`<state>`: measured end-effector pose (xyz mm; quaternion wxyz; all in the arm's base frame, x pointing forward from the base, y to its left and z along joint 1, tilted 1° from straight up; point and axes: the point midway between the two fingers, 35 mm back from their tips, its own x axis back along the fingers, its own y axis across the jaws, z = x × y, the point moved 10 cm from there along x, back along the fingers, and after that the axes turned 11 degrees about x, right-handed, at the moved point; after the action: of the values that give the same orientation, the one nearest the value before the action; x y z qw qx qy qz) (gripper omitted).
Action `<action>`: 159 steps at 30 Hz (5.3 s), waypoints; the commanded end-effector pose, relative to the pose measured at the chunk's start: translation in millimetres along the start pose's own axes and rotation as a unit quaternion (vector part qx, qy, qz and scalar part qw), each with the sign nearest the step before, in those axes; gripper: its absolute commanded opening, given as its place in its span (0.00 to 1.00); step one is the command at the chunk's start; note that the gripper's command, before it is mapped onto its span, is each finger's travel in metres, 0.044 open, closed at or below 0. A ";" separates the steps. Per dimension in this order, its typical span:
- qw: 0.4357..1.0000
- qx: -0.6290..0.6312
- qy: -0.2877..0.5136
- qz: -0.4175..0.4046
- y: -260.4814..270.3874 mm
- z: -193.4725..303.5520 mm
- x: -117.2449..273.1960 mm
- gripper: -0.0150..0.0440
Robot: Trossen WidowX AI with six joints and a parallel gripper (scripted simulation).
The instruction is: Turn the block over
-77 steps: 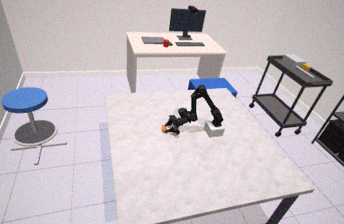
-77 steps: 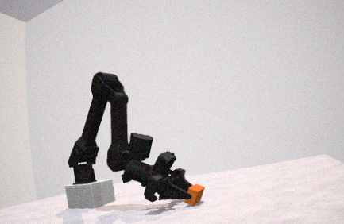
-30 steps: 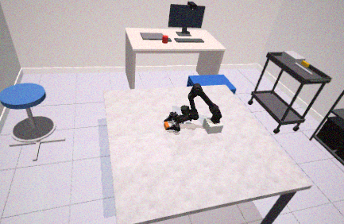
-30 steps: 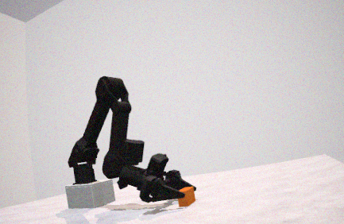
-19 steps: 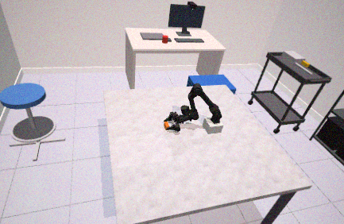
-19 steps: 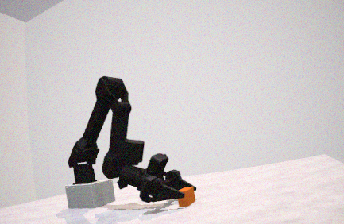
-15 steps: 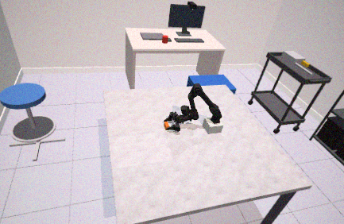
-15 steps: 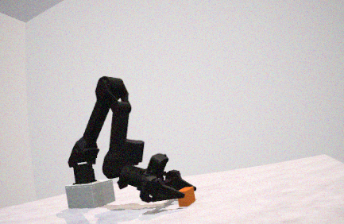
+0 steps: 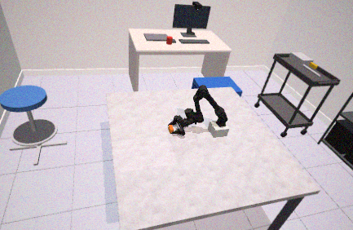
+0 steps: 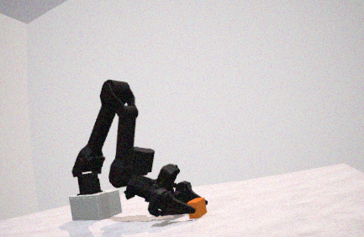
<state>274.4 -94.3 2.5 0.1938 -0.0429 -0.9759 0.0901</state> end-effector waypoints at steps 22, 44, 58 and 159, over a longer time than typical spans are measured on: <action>0.965 0.000 0.257 -0.051 -21.6 -111.8 34.1 1.00; 0.884 -0.005 0.458 -0.091 -37.1 -173.5 -24.3 1.00; 0.838 -0.002 0.535 -0.105 -37.9 -185.9 -41.4 1.00; 0.917 -0.007 0.391 -0.077 -26.1 -117.3 -40.7 0.25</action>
<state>361.1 -106.8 97.7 0.5886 -0.0002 -0.8074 0.0405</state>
